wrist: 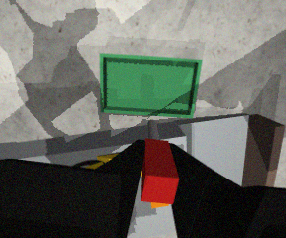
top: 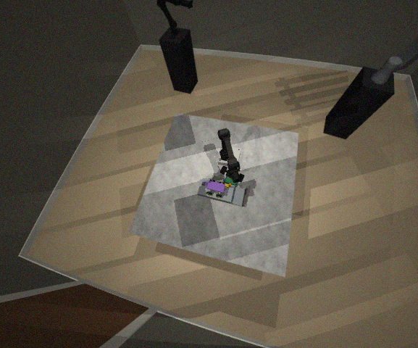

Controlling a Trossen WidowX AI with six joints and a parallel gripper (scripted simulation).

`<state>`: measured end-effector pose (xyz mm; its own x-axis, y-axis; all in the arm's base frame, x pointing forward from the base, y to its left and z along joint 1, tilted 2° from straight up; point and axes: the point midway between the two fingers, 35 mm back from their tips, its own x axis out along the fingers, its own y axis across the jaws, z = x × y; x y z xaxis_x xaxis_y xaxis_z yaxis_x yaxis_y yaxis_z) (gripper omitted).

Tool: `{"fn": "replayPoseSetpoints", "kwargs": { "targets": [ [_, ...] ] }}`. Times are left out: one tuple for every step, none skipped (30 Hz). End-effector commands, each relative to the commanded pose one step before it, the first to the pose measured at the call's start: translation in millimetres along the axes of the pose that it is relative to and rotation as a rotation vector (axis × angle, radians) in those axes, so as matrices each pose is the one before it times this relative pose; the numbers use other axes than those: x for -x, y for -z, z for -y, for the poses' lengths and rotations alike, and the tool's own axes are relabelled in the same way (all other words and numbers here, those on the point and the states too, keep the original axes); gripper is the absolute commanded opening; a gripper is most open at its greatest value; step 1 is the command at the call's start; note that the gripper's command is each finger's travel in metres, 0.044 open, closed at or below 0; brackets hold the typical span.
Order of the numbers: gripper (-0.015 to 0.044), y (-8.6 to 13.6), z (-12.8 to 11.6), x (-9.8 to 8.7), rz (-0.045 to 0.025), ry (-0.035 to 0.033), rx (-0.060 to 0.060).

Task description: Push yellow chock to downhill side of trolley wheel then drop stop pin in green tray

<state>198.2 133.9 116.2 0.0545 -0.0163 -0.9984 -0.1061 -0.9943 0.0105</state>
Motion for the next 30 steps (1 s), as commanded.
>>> {"fn": "replayPoseSetpoints", "kwargs": {
  "targets": [
    [0.0, -8.45, -2.0, -6.92, 0.00839, 0.00518, 0.0324],
    [0.0, -2.63, -0.56, -2.32, 0.00116, 0.0011, 0.0069],
    [0.0, -2.67, -0.58, -2.36, 0.00118, 0.00112, 0.007],
    [0.0, -2.62, -0.58, -2.32, 0.00115, 0.00109, 0.0068],
    [0.0, -2.05, -0.46, -1.83, 0.0009, 0.00085, 0.0053],
    [0.0, -1.23, -0.28, -1.1, 0.00054, 0.00051, 0.0032],
    [0.0, -0.41, -0.09, -0.37, 0.00018, 0.00017, 0.0011],
    [0.0, 0.0, 0.0, 0.0, 0.0, 0.0, 0.0],
    [0.0, 0.0, 0.0, 0.0, 0.0, 0.0, 0.0],
    [0.0, 0.01, 0.05, -0.35, 0.00023, 0.00312, -0.0001],
    [0.0, 0.02, 0.14, -1.05, 0.00062, 0.00936, -0.0004],
    [0.0, 0.03, 0.2, -1.3, 0.00059, 0.01123, -0.0004],
    [0.0, 0.05, 0.27, -1.88, 0.00064, 0.01651, -0.0005],
    [0.0, 0.08, 0.43, -2.14, 0.0003, 0.01735, -0.0004],
    [0.0, 0.09, 0.4, -2.17, 0.00002, 0.01801, -0.0002],
    [0.0, 0.12, 0.64, -2.63, -0.00036, 0.01769, -0.0001],
    [0.0, 0.12, 0.58, -2.59, -0.00061, 0.01772, 0.0001],
    [0.0, 0.13, 0.77, -2.99, -0.00073, 0.01412, 0.0002],
    [0.0, 0.11, 0.7, -2.95, -0.00084, 0.01411, 0.0003],
    [0.0, 0.12, 0.97, -3.6, -0.00071, 0.01004, 0.0003],
    [0.0, 0.07, 0.91, -3.58, -0.00072, 0.01007, 0.0003],
    [0.0, 0.14, 1.3, -4.23, -0.00041, 0.00543, 0.0002],
    [0.0, 0.05, 1.08, -3.68, -0.00032, 0.00474, 0.0002],
    [0.0, 0.07, 1.21, -3.57, -0.00009, 0.0015, 0.0001],
    [0.0, 0.01, 1.13, -3.42, -0.00007, 0.00144, 0.0],
    [0.0, 0.03, 1.22, -3.68, -0.00001, 0.00053, 0.0],
    [0.0, -0.03, 1.13, -3.49, 0.0, 0.00051, 0.0],
    [0.0, -0.05, 1.25, -3.76, 0.00002, 0.00026, 0.0],
    [0.0, -0.11, 1.13, -3.49, 0.00002, 0.00024, 0.0],
    [0.0, -0.17, 1.29, -3.74, 0.00004, 0.00018, 0.0]
  ]
}}
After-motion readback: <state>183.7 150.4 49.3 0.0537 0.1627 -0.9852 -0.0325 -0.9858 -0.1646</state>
